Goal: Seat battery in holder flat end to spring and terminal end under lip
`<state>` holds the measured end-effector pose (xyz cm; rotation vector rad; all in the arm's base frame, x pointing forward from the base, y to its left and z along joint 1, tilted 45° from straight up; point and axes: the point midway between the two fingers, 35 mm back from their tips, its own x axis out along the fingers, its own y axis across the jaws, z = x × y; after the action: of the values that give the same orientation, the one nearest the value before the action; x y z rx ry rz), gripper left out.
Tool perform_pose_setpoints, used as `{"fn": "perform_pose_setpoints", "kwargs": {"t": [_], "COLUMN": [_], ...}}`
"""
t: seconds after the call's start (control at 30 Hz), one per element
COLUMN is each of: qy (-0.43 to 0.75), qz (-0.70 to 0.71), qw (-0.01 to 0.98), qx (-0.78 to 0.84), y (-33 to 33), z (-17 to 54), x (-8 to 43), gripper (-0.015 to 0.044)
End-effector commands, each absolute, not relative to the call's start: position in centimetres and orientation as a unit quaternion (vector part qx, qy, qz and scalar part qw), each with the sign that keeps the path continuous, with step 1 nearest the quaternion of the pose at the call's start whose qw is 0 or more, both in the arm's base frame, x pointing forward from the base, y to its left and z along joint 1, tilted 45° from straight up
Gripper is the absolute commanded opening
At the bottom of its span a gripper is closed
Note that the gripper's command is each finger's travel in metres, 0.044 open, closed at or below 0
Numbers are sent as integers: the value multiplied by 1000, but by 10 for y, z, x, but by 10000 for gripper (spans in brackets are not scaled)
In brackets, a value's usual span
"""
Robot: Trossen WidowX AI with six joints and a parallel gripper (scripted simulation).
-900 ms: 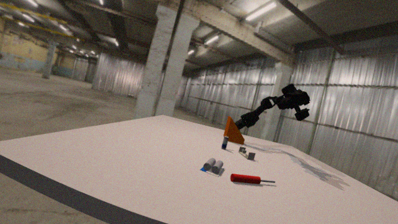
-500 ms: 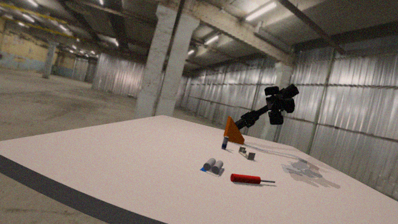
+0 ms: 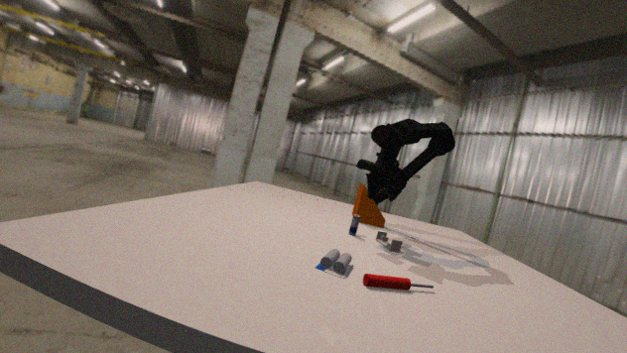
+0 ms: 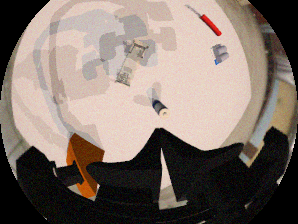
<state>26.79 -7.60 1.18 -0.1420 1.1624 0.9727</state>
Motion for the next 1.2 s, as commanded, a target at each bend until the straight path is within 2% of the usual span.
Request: {"fn": "perform_pose_setpoints", "kwargs": {"t": [0.0, 0.23, 0.53, 1.17], "qy": [501, 499, 498, 497], "qz": [495, 498, 499, 499], "qw": [710, 709, 709, 710], "qx": [-10, -6, -5, -6], "y": [-76, -73, -20, -32], "z": [5, 0, -51, -63], "x": [255, 255, 255, 274], "gripper": [0, 0, 0, 0]}}
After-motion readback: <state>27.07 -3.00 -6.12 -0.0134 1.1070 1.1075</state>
